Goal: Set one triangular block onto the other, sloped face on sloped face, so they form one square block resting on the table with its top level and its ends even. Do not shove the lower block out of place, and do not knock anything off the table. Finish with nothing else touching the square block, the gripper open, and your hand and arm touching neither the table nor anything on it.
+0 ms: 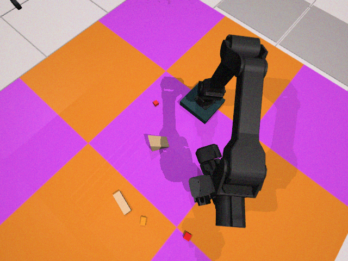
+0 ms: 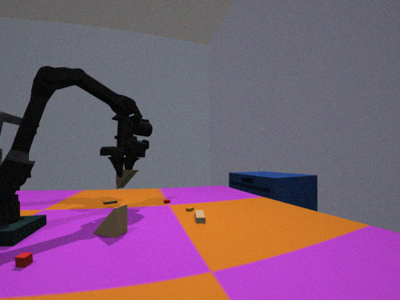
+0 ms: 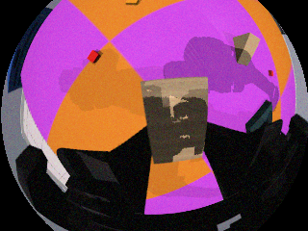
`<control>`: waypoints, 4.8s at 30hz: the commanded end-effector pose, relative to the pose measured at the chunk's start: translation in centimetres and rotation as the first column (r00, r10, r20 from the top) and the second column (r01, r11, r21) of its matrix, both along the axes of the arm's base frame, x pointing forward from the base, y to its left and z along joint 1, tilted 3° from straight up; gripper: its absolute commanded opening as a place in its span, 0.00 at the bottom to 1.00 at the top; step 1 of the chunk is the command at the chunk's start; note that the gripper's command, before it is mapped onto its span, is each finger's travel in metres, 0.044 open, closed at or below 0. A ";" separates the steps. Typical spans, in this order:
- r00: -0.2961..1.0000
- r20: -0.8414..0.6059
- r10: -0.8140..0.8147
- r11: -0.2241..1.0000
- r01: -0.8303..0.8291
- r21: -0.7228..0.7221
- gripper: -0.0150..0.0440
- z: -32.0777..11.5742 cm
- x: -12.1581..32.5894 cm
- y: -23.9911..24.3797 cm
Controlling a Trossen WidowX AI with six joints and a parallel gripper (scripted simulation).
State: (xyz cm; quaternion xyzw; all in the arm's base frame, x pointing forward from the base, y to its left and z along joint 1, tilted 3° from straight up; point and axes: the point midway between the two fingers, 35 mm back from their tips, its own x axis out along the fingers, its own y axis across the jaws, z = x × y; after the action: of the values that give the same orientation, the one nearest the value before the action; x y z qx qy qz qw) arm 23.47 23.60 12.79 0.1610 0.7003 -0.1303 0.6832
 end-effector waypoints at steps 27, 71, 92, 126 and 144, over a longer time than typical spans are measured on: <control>0.999 -0.009 -0.042 0.999 0.041 0.000 0.25 2.7 0.3 -10.4; 0.999 -0.011 -0.042 0.999 0.042 -0.010 0.25 -2.8 -1.4 -20.6; 0.999 -0.011 -0.040 0.999 0.040 -0.008 0.25 -5.9 -0.3 -21.4; 0.999 -0.013 -0.036 0.999 0.036 -0.005 0.25 -6.6 -0.1 -21.5; 0.999 -0.013 -0.035 0.999 0.035 -0.005 0.25 -7.7 0.3 -21.6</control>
State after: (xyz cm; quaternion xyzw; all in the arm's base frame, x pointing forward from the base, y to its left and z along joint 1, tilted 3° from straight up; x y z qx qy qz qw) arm 23.81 2.02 5.43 0.1724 0.6995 -0.1458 0.6780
